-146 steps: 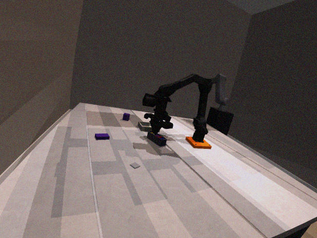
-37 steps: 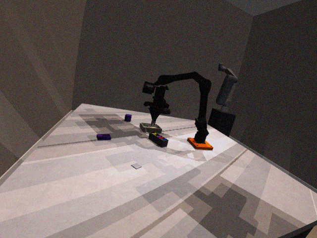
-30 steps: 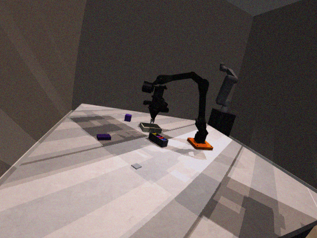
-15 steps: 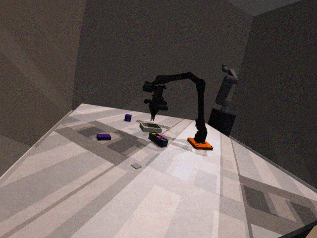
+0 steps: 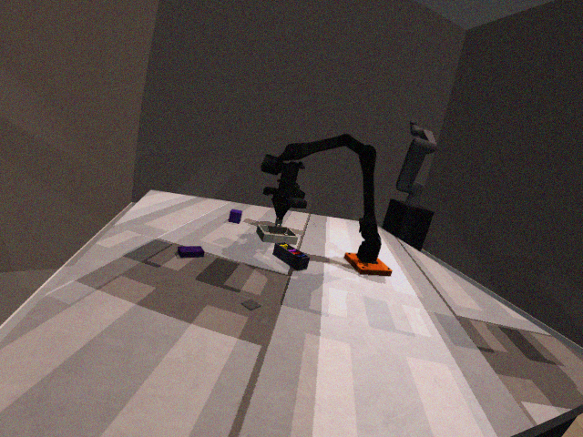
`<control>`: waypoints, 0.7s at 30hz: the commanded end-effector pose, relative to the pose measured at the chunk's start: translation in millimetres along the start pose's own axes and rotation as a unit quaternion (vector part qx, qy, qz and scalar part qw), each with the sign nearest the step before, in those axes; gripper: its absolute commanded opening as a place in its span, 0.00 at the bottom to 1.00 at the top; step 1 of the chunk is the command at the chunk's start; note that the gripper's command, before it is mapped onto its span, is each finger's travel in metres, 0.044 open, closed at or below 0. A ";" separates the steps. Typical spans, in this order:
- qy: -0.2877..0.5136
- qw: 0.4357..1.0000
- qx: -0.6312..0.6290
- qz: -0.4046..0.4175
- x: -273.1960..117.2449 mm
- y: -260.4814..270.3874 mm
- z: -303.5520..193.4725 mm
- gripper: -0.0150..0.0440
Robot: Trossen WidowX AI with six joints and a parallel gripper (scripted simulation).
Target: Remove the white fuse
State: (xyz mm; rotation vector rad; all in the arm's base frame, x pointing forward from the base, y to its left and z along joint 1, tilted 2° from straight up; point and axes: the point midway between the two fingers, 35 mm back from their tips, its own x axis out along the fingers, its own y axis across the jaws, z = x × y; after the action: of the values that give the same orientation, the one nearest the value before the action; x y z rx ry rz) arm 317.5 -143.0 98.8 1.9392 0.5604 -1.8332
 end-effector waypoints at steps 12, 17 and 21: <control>-0.001 1.000 0.000 -0.001 15.7 -0.8 0.7 0.30; -0.001 1.000 0.000 -0.001 15.7 -0.8 0.7 0.52; -0.001 1.000 0.000 -0.001 15.7 -0.8 0.7 0.70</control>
State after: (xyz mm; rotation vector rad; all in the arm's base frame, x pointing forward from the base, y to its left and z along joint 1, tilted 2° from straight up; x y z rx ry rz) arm 317.3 -142.6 82.7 1.9373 0.5628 -1.8352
